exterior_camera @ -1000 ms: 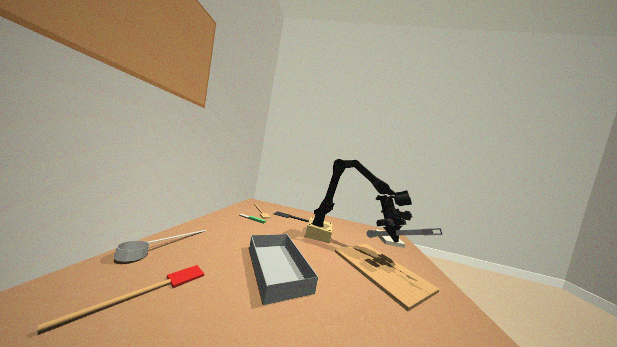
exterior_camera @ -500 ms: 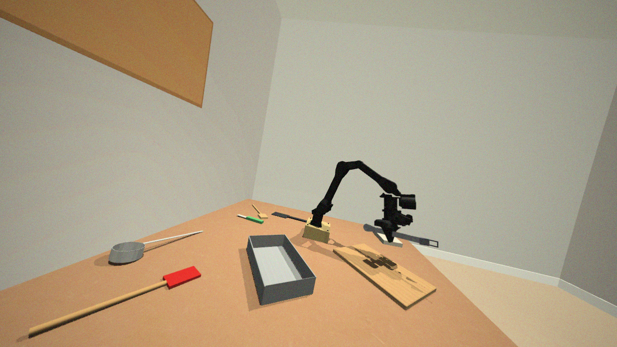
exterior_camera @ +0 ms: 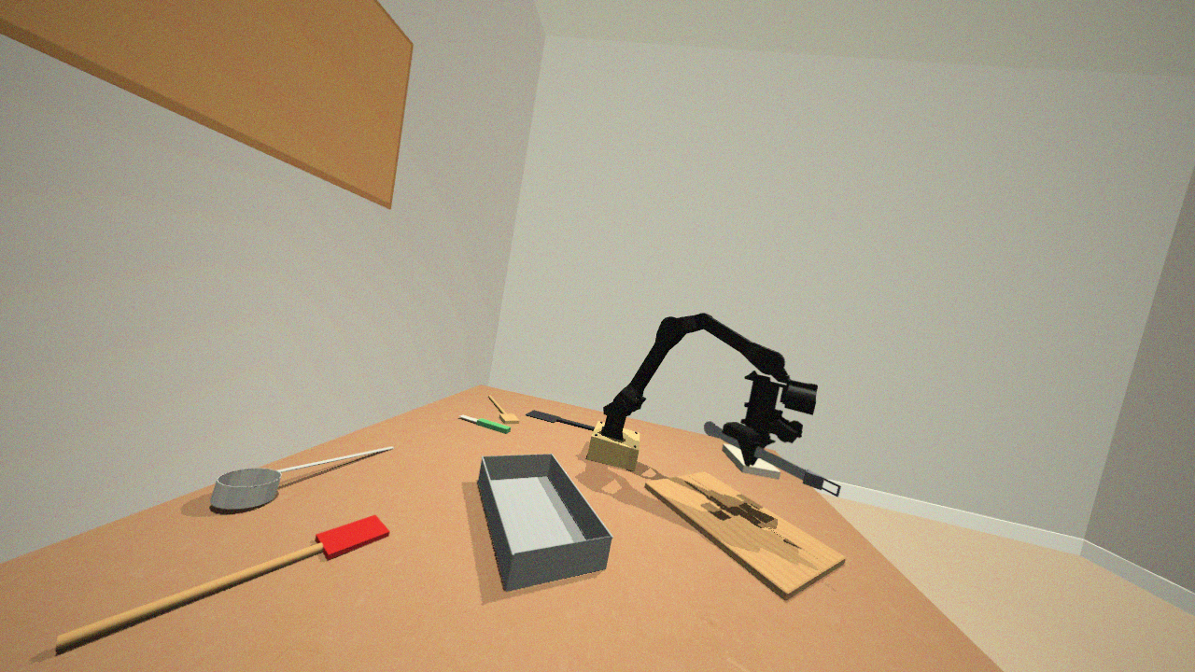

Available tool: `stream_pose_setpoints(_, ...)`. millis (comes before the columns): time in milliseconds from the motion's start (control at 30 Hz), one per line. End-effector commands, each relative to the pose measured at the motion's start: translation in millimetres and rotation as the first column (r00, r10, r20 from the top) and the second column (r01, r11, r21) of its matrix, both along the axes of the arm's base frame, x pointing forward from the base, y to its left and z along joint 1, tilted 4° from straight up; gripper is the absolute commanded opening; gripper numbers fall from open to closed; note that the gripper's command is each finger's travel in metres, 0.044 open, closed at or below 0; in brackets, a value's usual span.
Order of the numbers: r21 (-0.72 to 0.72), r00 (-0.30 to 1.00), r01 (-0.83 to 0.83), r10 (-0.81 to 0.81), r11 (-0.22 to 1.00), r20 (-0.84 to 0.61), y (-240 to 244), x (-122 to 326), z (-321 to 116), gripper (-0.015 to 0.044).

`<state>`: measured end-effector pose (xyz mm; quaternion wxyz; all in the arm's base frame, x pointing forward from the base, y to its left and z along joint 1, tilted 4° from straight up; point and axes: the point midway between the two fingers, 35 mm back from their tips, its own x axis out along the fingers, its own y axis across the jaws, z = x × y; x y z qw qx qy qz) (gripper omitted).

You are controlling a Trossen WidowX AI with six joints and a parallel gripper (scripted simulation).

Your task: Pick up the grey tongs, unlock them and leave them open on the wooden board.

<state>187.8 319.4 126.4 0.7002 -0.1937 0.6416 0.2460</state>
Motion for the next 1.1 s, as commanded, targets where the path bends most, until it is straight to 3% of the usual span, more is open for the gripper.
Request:
stream_pose_setpoints(0, -0.001, 1.000, 0.010, -0.010, 1.000, -0.017, 0.4, -0.5, 2.7, -0.0150)
stream_pose_setpoints(1067, -0.002, 1.000, 0.008, -0.008, 1.000, -0.016, 7.1, 2.8, -38.3, -0.0150)
